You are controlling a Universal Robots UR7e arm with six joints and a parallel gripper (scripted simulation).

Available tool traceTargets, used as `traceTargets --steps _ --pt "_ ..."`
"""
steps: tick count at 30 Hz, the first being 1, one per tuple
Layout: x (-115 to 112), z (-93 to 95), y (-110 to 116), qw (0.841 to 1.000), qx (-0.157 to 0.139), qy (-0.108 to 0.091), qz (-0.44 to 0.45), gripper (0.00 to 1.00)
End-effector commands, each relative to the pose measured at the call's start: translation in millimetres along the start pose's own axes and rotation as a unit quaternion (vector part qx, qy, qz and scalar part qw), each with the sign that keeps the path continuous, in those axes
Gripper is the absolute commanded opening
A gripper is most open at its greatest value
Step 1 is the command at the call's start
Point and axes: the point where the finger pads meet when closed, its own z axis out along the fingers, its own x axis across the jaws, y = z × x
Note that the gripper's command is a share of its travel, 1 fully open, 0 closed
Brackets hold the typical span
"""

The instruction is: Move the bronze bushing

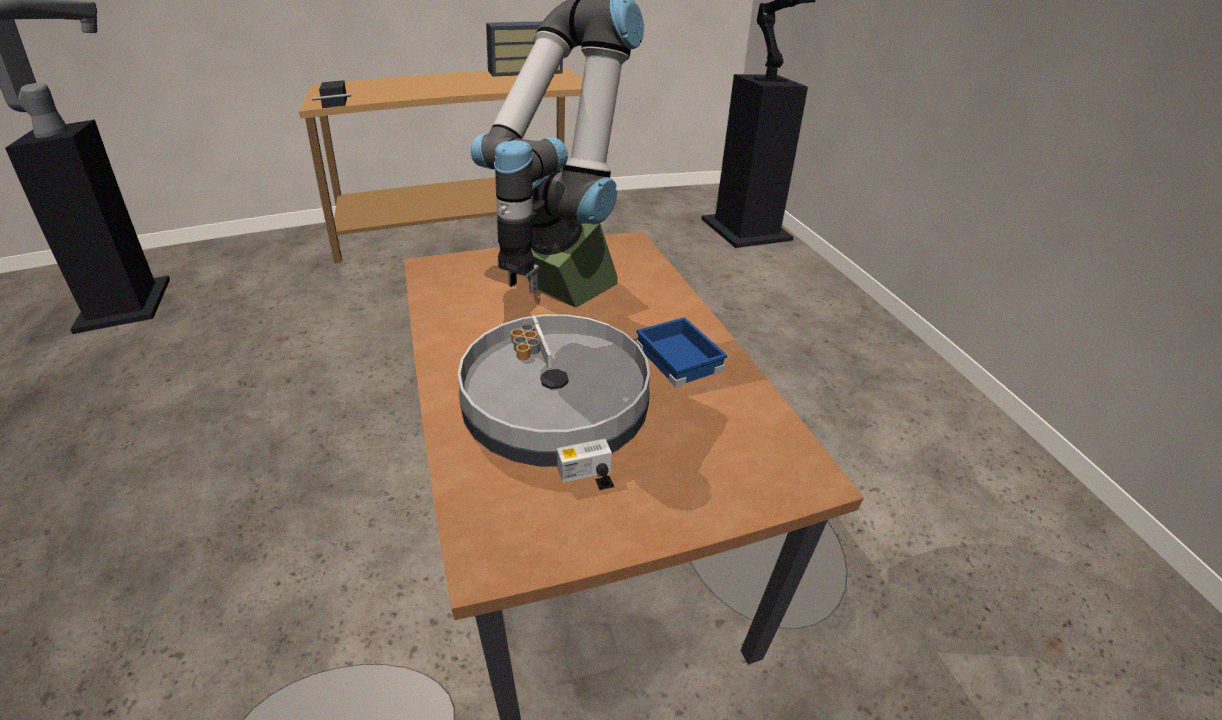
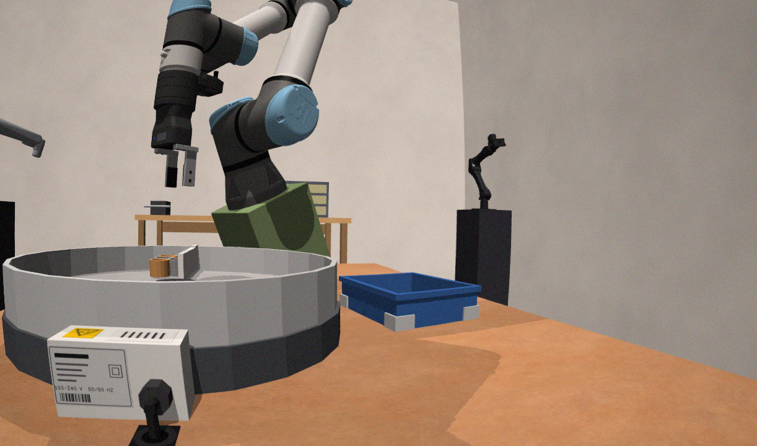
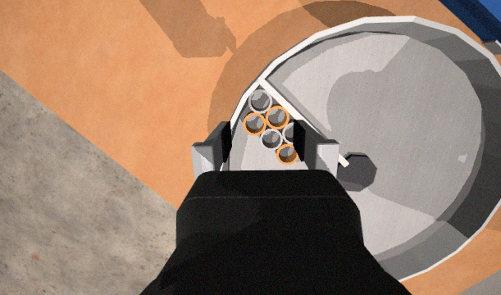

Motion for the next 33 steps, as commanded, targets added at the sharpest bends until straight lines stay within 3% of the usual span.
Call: traceTargets --steps 1,33 --pt "16.6 1.9 -13.8 1.000 0.000 0.007 -0.006 1.00" --pt "15.5 0.1 -10.9 1.000 -0.002 0.007 -0.006 1.00"
